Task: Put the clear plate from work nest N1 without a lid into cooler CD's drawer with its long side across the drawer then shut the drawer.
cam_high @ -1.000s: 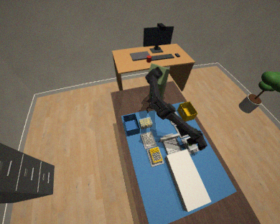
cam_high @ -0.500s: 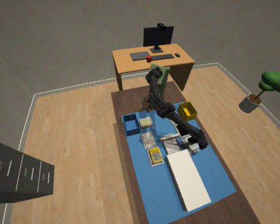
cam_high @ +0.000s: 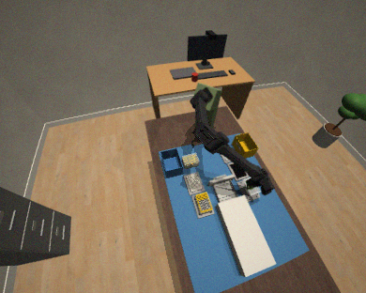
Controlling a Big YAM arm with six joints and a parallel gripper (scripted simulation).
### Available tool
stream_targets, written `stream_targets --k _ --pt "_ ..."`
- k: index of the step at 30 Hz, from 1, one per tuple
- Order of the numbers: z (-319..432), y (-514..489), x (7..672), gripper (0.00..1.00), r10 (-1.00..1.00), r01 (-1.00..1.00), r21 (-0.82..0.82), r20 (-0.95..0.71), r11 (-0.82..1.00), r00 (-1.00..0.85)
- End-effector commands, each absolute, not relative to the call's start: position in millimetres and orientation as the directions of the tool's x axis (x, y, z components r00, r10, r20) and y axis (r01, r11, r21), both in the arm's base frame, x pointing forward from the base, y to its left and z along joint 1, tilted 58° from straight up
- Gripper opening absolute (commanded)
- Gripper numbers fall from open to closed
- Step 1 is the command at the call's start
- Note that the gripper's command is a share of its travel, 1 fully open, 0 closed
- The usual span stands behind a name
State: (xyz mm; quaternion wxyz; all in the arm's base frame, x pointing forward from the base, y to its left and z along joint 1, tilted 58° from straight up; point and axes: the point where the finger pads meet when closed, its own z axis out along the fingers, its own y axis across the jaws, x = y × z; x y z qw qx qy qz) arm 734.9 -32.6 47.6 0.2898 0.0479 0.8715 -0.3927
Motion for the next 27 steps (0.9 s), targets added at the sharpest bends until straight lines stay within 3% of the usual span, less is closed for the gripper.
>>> stream_targets --k 1,27 --pt "67 -1 733 0.0 -0.166 0.306 -0.644 -0.564 0.701 -0.809" --pt "87 22 720 0.0 -0.165 0.311 -0.64 -0.571 0.702 -0.804"
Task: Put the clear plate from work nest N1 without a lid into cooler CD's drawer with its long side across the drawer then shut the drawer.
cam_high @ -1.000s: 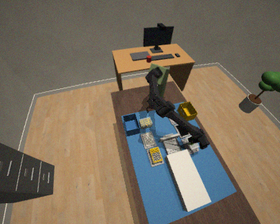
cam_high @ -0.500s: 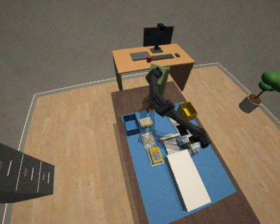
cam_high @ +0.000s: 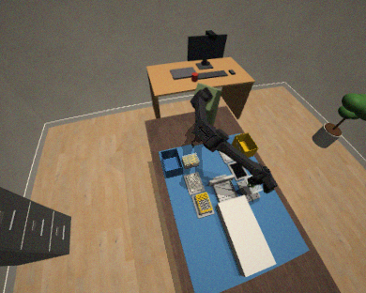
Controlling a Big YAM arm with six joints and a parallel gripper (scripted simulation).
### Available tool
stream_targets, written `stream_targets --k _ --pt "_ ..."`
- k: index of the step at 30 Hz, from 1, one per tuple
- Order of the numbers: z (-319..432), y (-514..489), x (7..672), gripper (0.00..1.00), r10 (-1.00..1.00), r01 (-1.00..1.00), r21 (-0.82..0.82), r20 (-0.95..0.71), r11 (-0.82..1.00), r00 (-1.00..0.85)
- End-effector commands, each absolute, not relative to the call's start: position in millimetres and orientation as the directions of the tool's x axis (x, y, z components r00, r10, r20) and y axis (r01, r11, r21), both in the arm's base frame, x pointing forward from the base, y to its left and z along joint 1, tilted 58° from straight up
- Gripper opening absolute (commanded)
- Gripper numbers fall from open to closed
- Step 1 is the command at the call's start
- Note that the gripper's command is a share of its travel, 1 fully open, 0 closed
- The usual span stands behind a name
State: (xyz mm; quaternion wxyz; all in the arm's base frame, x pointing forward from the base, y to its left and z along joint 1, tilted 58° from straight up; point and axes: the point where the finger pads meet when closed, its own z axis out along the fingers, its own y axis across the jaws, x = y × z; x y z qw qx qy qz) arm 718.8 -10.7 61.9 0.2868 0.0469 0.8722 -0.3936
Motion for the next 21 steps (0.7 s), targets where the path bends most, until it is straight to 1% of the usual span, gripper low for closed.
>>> stream_targets --k 1,4,5,11,21 --pt "86 22 718 0.0 -0.165 0.309 -0.642 -0.568 0.702 -0.806" --pt "86 23 716 0.0 -0.165 0.307 -0.643 -0.566 0.701 -0.808" --pt "74 25 718 0.0 -0.167 0.298 -0.649 -0.554 0.7 -0.815" --pt "95 30 715 0.0 -0.164 0.313 -0.639 -0.574 0.703 -0.802" --pt "97 37 707 0.0 -0.165 0.309 -0.642 -0.568 0.702 -0.806"
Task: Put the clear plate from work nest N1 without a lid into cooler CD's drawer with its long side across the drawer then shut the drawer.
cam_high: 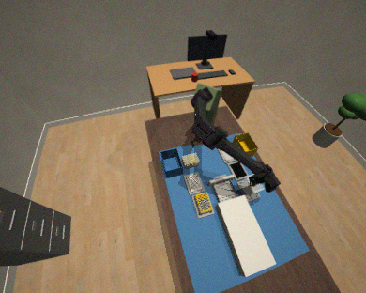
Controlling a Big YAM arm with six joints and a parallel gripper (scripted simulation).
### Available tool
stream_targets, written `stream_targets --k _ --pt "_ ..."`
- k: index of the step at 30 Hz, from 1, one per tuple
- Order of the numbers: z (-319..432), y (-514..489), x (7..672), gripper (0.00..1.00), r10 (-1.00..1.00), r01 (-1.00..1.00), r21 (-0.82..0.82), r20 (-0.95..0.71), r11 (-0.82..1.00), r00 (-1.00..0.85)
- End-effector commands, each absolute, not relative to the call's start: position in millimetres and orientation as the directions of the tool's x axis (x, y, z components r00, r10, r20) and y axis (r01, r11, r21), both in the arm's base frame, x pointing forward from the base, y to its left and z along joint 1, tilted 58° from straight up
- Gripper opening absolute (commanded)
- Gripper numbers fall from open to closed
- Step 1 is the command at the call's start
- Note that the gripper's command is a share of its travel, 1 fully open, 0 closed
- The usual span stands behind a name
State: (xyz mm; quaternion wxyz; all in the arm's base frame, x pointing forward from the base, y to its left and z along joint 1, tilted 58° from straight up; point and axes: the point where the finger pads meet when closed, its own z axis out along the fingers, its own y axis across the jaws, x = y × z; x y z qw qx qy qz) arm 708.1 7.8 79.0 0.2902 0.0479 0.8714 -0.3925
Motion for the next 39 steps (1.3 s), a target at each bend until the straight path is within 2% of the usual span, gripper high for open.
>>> stream_targets --k 1,11,17,28,39 --pt "79 38 707 0.0 -0.168 0.292 -0.653 -0.547 0.699 -0.82" --pt "90 22 711 0.0 -0.153 0.316 -0.645 -0.563 0.695 -0.812" --pt "102 -2 704 0.0 -0.23 0.222 -0.712 -0.479 0.666 -0.847" --pt "116 -23 688 0.0 -0.454 -0.097 -0.837 -0.191 0.539 -0.87" --pt "127 -39 675 0.0 -0.593 -0.35 -0.856 0.065 0.38 -0.802"
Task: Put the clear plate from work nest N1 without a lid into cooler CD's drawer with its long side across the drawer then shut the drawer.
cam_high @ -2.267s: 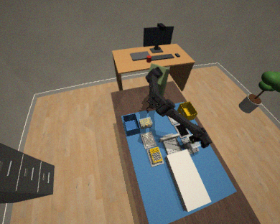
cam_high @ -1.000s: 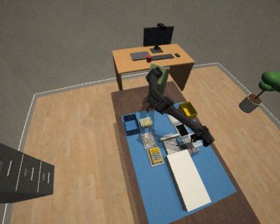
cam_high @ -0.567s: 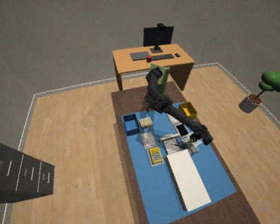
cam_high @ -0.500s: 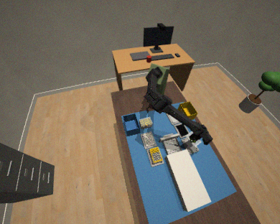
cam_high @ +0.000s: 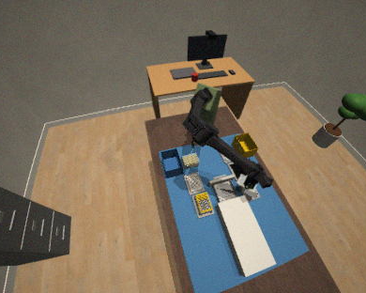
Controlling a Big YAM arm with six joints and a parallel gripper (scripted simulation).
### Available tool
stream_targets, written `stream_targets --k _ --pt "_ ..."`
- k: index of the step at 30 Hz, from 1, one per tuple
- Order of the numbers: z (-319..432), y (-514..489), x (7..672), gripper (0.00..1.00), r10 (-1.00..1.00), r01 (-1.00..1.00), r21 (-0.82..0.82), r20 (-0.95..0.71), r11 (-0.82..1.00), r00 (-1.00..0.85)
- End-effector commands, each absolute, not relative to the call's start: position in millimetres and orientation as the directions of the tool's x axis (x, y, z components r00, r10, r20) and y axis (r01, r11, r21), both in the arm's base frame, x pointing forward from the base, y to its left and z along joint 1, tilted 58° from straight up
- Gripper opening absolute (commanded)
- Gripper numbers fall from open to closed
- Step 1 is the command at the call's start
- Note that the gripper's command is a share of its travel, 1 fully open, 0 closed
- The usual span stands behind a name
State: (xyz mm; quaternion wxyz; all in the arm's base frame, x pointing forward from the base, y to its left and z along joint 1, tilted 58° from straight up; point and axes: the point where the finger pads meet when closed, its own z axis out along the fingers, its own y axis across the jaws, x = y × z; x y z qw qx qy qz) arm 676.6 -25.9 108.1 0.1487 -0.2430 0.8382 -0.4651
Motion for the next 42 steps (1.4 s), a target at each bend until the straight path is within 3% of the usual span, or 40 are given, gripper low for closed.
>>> stream_targets --k 1,12,24,42 --pt "128 -41 674 0.0 -0.606 -0.377 -0.853 0.094 0.36 -0.79" --pt "139 -58 661 0.0 -0.685 -0.594 -0.787 0.343 0.164 -0.643" --pt "154 -81 643 0.0 -0.694 -0.797 -0.592 0.622 -0.115 -0.362" --pt "174 -110 620 0.0 -0.693 -0.798 -0.592 0.624 -0.116 -0.362"
